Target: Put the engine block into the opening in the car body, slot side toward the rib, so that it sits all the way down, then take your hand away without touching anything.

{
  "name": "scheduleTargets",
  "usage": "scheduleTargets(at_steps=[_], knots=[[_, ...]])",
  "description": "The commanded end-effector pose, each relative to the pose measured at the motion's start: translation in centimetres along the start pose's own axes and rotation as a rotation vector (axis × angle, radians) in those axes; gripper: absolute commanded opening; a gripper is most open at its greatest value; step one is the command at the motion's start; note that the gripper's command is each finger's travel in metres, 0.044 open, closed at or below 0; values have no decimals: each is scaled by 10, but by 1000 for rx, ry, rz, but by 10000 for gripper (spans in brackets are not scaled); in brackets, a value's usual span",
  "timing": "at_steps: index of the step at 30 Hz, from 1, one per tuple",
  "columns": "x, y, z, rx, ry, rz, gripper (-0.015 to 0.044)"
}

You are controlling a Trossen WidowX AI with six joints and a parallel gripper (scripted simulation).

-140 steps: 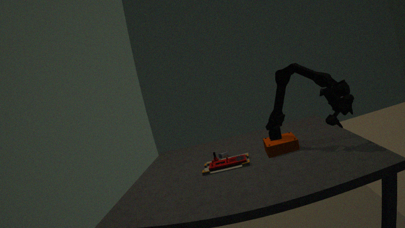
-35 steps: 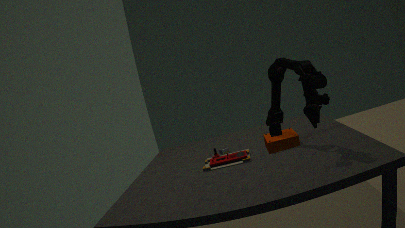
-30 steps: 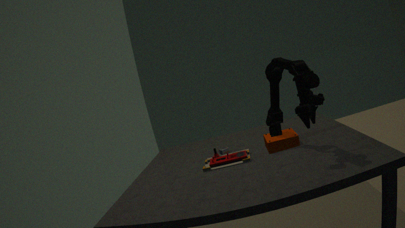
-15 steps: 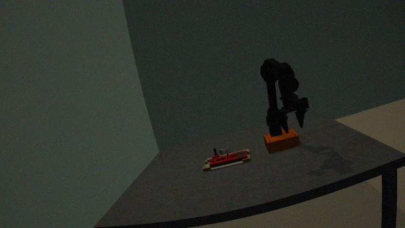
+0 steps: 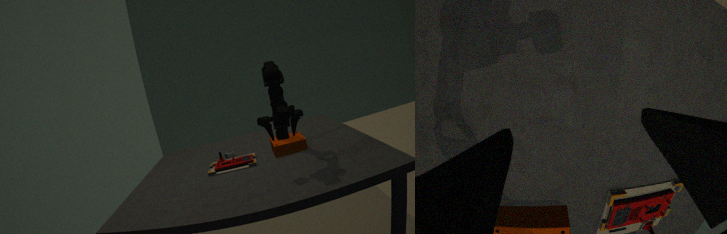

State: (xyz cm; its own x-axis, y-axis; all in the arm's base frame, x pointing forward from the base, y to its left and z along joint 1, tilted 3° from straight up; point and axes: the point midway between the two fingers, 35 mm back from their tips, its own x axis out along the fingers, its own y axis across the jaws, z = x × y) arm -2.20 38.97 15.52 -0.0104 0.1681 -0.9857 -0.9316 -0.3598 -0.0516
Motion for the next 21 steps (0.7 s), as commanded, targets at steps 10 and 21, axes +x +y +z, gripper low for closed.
scheduleTargets(at_steps=[10, 21], knots=[[2, -55, -29, 363, 10, -17, 440], [3, -106, -64, 720, 22, -49, 440]])
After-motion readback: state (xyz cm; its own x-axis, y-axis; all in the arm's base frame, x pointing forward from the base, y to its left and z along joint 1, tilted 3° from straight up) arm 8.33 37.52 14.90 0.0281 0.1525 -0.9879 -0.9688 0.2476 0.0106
